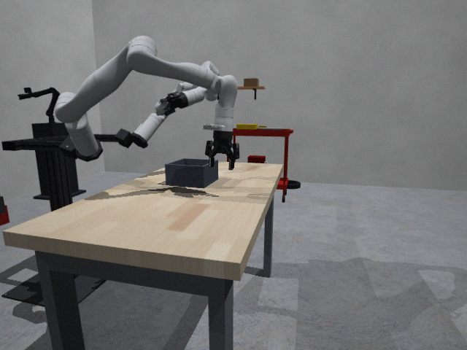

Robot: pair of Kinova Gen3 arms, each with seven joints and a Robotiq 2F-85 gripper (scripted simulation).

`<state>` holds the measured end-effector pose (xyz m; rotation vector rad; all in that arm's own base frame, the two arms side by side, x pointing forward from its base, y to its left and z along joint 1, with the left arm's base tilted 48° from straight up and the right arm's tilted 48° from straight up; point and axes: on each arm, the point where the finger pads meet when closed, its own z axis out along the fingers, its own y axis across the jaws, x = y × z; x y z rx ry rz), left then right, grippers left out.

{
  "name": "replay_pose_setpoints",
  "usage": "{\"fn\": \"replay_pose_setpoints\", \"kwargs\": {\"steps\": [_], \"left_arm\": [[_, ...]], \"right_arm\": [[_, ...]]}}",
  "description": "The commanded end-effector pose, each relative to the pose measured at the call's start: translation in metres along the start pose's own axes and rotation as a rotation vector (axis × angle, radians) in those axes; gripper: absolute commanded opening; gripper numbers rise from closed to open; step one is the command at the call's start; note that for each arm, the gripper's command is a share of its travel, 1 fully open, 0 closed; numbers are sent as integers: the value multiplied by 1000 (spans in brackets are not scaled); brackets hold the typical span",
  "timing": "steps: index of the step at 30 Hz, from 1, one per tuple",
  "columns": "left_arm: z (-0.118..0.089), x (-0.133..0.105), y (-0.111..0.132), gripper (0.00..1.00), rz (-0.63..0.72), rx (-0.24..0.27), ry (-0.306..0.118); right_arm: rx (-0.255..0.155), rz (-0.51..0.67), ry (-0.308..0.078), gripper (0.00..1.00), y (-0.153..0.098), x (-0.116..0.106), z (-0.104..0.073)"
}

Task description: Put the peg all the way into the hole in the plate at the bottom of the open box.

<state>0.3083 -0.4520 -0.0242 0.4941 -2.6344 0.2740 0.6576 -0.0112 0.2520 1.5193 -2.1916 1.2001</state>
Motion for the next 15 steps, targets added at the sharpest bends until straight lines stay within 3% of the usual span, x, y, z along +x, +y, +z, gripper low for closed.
{"fn": "replay_pose_setpoints", "kwargs": {"steps": [1,3,6,15], "left_arm": [[-53,12,-13,1000,120,33,-55],[-85,21,-19,1000,204,49,-98],[-117,30,-23,1000,280,62,-140],[-217,63,-23,1000,514,91,-290]], "right_arm": [[-53,41,-86,1000,10,10,-8],[-90,74,-144,1000,17,17,-18],[-140,121,-229,1000,27,27,-36],[-195,182,-344,1000,41,42,-67]]}}
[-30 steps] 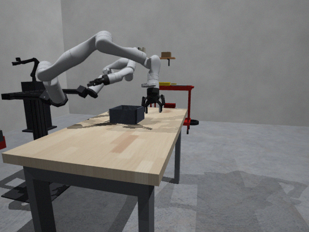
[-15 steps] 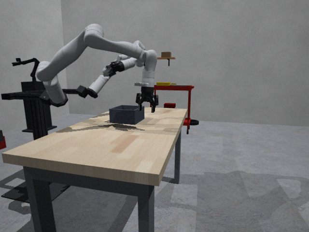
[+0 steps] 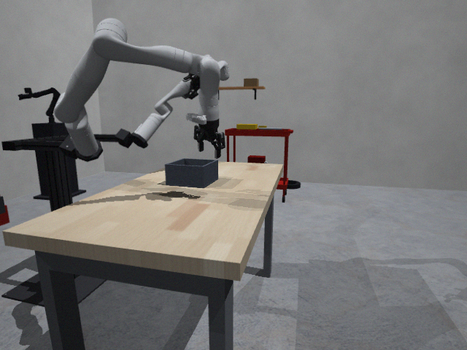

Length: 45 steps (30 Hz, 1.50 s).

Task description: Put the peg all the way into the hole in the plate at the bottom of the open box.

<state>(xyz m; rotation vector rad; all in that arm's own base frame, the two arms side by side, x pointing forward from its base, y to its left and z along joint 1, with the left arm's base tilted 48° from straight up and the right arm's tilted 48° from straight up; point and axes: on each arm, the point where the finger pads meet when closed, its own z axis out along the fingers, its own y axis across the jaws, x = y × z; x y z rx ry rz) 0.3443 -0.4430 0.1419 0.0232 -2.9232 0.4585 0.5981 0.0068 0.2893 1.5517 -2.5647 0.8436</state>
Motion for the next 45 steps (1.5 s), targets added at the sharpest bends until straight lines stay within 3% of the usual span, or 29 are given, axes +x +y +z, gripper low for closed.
{"fn": "replay_pose_setpoints", "kwargs": {"steps": [1,2,3,5,17,19,20,23,29,34,36,37,45], "left_arm": [[-57,6,-8,1000,124,18,-79],[-57,6,-8,1000,124,18,-79],[-76,9,-9,1000,166,20,-108],[-108,14,-10,1000,238,21,-160],[-233,48,0,1000,512,-1,-383],[-233,48,0,1000,512,-1,-383],[-247,53,2,1000,542,-6,-411],[-285,67,12,1000,622,-25,-489],[-338,92,29,1000,733,-63,-609],[-370,109,43,1000,798,-92,-686],[-370,109,43,1000,798,-92,-686],[-374,112,45,1000,807,-97,-698],[-393,122,55,1000,843,-118,-746]], "right_arm": [[-21,23,-58,1000,8,3,-14],[-21,23,-58,1000,8,3,-14],[-35,40,-92,1000,13,6,-25],[-43,49,-112,1000,17,7,-32],[-87,108,-242,1000,42,16,-79],[-87,108,-242,1000,42,16,-79],[-95,120,-270,1000,49,18,-90],[-101,130,-294,1000,54,20,-100],[-112,151,-347,1000,69,24,-123],[-120,167,-388,1000,82,27,-142],[-120,167,-388,1000,82,27,-142],[-123,175,-410,1000,90,29,-153],[-129,195,-464,1000,111,32,-180]]}}
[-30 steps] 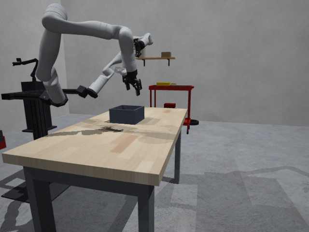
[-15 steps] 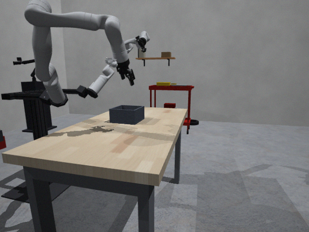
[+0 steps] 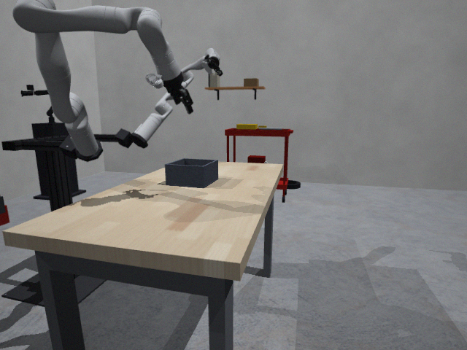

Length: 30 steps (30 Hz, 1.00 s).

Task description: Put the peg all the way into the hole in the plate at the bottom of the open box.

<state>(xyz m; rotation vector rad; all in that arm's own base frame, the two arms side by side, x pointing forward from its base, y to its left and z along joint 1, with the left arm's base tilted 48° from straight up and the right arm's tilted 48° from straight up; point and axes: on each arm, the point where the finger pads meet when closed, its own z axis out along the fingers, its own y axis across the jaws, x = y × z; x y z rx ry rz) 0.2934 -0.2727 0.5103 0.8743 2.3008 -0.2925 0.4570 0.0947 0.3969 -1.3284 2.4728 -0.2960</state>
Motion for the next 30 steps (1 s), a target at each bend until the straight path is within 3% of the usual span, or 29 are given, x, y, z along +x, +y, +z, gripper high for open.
{"fn": "replay_pose_setpoints", "kwargs": {"steps": [1,8,17,25,30], "left_arm": [[-7,0,1,1000,13,-6,-12],[-8,0,1,1000,15,-7,-14],[-8,0,5,1000,8,-13,-14],[-7,0,18,1000,-16,-34,-13],[-7,1,39,1000,-57,-69,-11]], "right_arm": [[-2,9,-32,1000,15,-3,-14],[-4,19,-64,1000,33,-4,-29],[-4,37,-120,1000,75,-8,-55],[0,47,-146,1000,101,-9,-66],[6,59,-166,1000,131,-10,-74]]}}
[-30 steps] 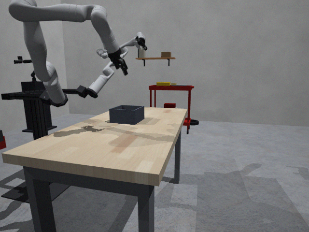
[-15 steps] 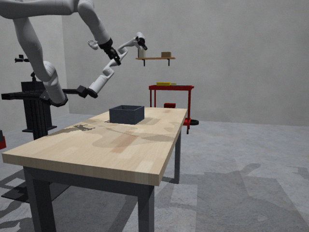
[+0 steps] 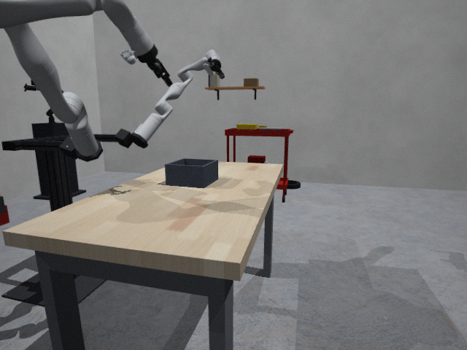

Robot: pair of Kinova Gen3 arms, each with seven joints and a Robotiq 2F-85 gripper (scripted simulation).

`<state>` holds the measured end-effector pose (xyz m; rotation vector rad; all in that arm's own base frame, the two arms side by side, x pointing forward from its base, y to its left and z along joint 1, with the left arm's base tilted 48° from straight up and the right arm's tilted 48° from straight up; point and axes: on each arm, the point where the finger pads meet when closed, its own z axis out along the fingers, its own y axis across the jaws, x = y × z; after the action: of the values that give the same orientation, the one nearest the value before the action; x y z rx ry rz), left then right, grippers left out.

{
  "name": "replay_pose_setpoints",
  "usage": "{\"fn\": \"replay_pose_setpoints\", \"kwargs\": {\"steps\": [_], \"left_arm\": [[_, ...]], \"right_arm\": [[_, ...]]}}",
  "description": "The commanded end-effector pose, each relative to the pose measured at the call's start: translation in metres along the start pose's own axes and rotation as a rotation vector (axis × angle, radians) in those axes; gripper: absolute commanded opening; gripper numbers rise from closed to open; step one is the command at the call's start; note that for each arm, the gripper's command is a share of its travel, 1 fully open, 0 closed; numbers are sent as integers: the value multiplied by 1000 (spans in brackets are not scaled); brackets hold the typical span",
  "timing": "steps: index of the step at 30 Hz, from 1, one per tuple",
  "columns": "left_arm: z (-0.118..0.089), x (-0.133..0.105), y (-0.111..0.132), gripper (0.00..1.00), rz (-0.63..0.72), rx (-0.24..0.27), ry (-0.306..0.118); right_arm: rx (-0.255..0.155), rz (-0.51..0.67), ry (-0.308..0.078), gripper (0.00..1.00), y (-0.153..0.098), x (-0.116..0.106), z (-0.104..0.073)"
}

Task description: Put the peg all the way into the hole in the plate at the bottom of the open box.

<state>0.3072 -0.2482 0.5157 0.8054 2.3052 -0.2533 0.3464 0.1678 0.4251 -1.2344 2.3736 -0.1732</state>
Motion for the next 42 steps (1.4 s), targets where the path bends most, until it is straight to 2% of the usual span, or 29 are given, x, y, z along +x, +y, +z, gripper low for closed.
{"fn": "replay_pose_setpoints", "kwargs": {"steps": [1,10,12,13,19,27,29,30,42], "left_arm": [[0,0,16,1000,-32,-28,1],[-1,4,64,1000,-123,-107,5],[-1,4,64,1000,-123,-107,5],[-1,5,73,1000,-140,-122,6],[-5,11,105,1000,-202,-176,9],[-12,21,144,1000,-281,-245,13],[-12,21,144,1000,-281,-245,13],[-14,25,156,1000,-305,-265,14],[-31,47,211,1000,-422,-367,20]], "right_arm": [[7,7,-13,1000,20,-1,-5],[21,24,-27,1000,61,1,-7],[21,24,-27,1000,61,1,-7],[27,30,-28,1000,74,2,-5],[40,43,-25,1000,98,5,1],[61,65,-12,1000,128,12,15],[61,65,-12,1000,128,12,15],[70,74,-5,1000,137,15,22],[108,118,32,1000,168,32,53]]}}
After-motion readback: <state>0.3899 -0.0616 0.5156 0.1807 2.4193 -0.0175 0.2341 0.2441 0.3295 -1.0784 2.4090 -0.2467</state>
